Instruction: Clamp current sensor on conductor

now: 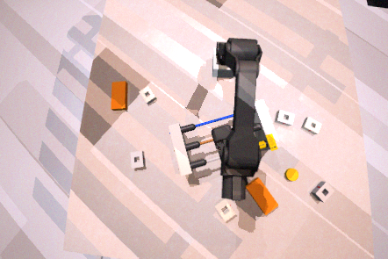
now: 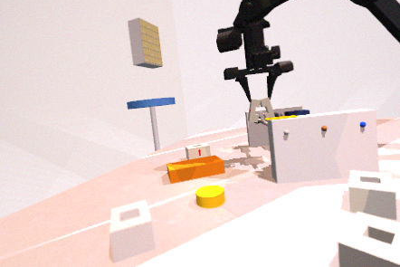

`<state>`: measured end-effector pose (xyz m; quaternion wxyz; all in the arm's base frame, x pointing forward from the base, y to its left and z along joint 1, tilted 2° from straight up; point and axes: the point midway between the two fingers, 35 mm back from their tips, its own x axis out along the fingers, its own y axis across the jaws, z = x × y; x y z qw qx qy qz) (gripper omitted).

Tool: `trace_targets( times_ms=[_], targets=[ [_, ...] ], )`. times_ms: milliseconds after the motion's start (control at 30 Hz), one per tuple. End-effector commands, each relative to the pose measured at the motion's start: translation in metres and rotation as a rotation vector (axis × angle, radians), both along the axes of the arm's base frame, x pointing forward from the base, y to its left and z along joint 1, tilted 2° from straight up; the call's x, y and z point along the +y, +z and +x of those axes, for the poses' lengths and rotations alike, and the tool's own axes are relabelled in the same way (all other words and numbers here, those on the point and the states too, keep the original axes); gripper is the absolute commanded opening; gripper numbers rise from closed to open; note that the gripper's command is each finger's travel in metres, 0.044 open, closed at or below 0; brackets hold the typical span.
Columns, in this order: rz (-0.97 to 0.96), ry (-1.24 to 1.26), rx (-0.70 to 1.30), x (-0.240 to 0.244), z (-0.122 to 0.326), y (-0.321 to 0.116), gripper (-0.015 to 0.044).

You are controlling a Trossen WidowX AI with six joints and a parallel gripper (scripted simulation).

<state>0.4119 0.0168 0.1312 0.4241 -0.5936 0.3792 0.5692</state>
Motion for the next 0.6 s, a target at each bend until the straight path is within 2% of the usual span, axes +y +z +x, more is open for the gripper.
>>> trace_targets(
  times_ms=[0, 567],
  targets=[
    [-0.003, 0.003, 0.002, 0.000, 0.000, -0.006, 0.0000],
    [-0.003, 0.003, 0.002, 0.001, 0.001, -0.034, 0.0000]
  ],
)
